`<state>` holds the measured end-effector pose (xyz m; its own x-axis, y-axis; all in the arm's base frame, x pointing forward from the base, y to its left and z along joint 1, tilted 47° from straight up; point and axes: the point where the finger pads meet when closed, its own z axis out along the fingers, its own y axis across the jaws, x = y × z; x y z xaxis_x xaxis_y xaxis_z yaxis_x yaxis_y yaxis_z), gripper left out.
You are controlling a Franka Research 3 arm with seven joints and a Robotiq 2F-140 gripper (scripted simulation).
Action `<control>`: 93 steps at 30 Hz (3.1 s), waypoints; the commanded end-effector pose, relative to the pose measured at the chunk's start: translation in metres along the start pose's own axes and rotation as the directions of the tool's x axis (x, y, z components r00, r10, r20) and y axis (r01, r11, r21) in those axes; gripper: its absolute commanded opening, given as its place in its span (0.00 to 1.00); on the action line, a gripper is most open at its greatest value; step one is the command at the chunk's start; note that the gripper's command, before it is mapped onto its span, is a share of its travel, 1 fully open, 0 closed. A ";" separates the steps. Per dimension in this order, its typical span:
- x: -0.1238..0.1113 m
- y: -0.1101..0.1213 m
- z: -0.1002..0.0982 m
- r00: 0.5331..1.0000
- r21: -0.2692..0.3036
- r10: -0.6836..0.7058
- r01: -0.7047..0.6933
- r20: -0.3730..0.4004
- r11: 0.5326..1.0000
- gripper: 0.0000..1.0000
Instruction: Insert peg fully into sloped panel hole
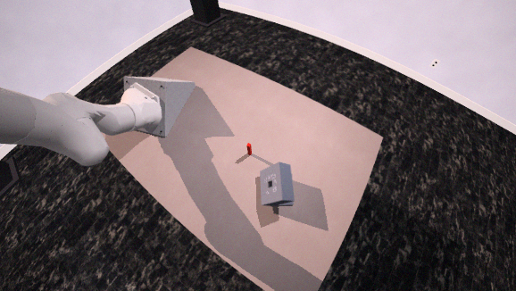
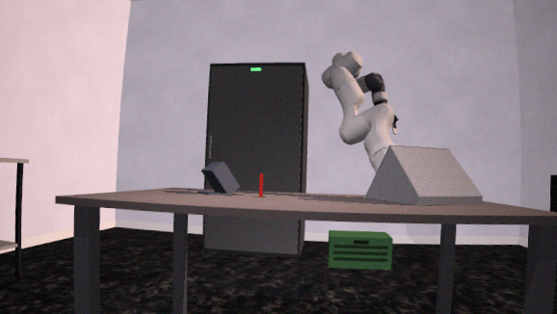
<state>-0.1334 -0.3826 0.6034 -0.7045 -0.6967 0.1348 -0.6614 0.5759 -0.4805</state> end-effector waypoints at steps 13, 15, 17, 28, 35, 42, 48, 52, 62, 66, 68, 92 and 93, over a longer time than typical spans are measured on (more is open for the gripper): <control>-0.077 -0.123 0.090 0.963 -0.104 -0.258 0.265 0.076 0.959 1.00; -0.094 -0.140 0.102 0.950 -0.114 -0.300 0.309 0.088 0.944 1.00; -0.113 -0.155 0.114 0.934 -0.123 -0.342 0.353 0.099 0.928 1.00; -0.211 -0.212 0.160 0.838 -0.146 -0.526 0.544 0.145 0.826 1.00; -0.300 -0.239 0.188 0.733 -0.148 -0.658 0.680 0.173 0.718 1.00; -0.382 -0.249 0.209 0.620 -0.147 -0.762 0.784 0.187 0.603 1.00; -0.454 -0.247 0.221 0.512 -0.139 -0.837 0.859 0.194 0.493 1.00; -0.500 -0.241 0.229 0.436 -0.139 -0.879 0.899 0.193 0.415 1.00; -0.598 -0.208 0.250 0.237 -0.161 -0.954 0.965 0.185 0.209 1.00; -0.649 -0.178 0.263 0.113 -0.190 -0.978 0.979 0.175 0.079 1.00; -0.674 -0.162 0.268 0.048 -0.202 -0.985 0.979 0.167 0.013 1.00; -0.890 0.143 0.318 -0.771 -0.281 -0.636 0.607 0.020 -0.744 1.00; -0.890 0.143 0.318 -0.771 -0.281 -0.636 0.607 0.020 -0.744 1.00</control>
<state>0.4778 0.1610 0.1547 0.9799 0.0707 0.1864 -0.0750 -0.7358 0.6731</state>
